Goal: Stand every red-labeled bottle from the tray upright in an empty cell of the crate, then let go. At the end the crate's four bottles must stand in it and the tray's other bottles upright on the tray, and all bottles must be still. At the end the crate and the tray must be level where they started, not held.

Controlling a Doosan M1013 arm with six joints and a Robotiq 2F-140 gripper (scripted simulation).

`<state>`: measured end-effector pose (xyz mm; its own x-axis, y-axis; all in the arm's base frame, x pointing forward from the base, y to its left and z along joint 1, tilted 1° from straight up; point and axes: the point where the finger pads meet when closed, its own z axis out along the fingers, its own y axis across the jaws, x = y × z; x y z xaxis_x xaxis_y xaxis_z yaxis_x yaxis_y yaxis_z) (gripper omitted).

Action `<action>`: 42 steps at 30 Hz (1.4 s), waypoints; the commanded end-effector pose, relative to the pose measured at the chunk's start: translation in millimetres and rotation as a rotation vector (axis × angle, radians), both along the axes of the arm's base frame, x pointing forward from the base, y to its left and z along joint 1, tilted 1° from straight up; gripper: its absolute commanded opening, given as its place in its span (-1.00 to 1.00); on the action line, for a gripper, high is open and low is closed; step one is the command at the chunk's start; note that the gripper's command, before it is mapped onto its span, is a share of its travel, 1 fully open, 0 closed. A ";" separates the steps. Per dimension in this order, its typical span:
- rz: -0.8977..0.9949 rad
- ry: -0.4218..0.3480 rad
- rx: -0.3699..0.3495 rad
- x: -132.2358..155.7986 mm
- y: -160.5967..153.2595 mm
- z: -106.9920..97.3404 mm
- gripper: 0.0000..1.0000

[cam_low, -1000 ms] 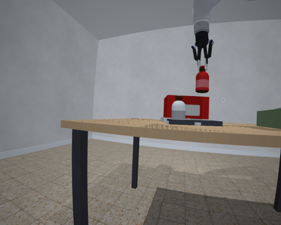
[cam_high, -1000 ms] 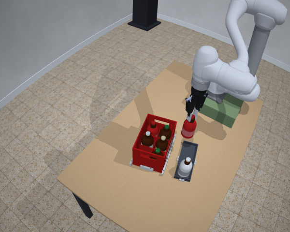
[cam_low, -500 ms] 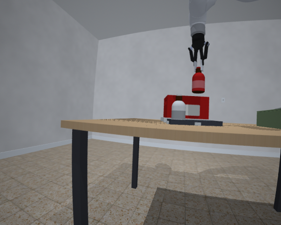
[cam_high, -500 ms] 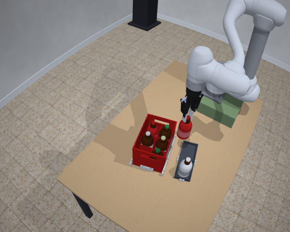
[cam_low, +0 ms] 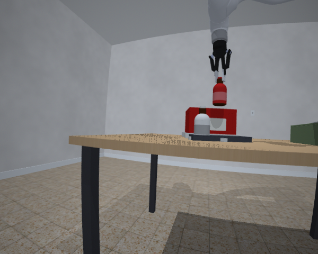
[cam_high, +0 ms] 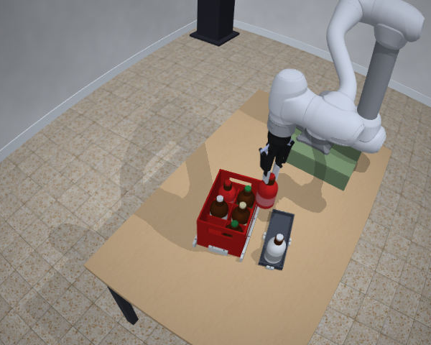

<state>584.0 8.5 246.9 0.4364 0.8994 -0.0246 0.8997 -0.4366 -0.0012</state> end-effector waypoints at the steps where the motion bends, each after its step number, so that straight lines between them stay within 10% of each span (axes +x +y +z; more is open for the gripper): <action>1: 0.000 0.000 0.000 5.4 -4.4 0.1 -1.00; 42: 0.000 0.000 0.000 73.2 -60.3 0.5 -1.00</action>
